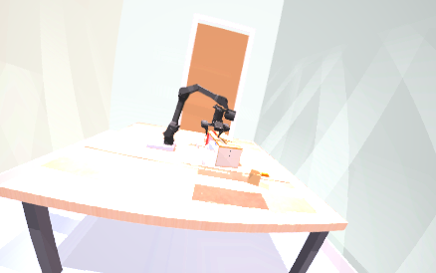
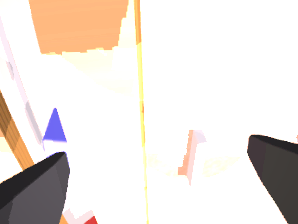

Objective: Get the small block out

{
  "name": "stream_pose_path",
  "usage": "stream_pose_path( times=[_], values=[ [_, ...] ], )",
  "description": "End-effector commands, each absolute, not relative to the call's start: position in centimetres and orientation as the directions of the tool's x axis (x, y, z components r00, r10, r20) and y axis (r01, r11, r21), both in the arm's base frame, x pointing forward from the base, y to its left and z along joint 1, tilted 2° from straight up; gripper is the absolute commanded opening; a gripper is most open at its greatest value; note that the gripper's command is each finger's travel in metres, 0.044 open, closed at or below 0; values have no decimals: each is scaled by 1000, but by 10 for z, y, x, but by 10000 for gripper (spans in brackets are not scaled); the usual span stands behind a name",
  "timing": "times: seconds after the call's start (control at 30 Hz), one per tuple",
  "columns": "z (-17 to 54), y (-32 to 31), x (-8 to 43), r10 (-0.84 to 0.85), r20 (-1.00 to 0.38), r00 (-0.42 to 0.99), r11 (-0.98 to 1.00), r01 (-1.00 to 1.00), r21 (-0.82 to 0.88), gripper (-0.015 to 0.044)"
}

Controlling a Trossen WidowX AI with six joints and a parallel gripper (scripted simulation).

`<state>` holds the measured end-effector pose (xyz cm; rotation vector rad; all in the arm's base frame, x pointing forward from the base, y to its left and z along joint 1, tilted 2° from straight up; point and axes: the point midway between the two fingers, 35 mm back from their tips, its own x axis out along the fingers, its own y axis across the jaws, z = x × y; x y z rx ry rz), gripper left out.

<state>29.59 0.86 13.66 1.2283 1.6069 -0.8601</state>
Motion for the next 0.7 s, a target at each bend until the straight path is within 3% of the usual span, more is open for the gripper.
stream_pose_path(
  times=[0.0,0.67],
  values=[
    [129,9,296,336,-937,-95,259,966,-5,400],
    [96,8,299,336,-937,-95,259,966,-5,400]
  ],
)
